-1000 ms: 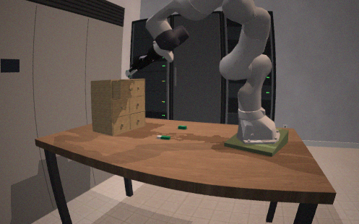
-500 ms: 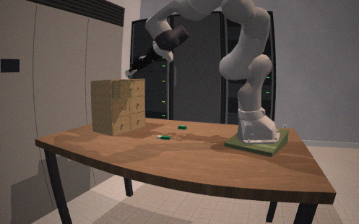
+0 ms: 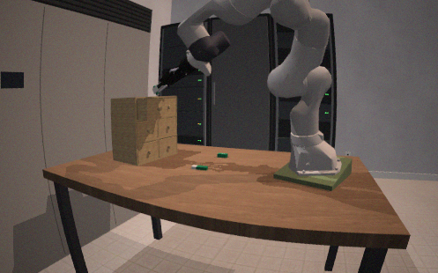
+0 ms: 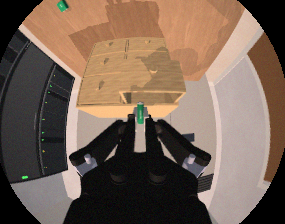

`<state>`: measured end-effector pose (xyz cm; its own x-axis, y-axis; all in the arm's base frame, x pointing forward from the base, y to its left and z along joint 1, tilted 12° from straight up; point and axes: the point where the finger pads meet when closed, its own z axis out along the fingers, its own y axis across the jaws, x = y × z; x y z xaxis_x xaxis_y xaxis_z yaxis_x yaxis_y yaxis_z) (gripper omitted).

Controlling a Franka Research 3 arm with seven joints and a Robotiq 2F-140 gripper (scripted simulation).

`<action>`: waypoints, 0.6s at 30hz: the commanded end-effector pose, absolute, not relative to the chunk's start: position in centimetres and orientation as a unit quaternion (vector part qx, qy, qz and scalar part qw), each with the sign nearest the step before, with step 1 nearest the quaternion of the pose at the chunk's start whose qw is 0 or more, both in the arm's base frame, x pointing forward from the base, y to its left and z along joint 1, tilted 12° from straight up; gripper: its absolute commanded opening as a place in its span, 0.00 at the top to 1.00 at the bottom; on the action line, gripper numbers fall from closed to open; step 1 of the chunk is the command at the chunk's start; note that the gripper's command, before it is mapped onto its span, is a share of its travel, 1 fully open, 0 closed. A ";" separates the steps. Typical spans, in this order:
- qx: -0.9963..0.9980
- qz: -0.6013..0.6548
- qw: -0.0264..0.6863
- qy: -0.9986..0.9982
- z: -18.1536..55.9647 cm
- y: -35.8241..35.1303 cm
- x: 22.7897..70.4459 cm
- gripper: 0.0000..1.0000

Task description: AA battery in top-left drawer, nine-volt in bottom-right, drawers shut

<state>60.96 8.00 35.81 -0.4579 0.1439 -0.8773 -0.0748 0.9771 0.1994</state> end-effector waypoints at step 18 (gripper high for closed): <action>0.018 0.105 0.521 0.847 36.1 8.3 61.1 0.94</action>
<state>61.06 8.27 35.98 -0.4562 0.1412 -0.8786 -0.0795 0.9769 0.1983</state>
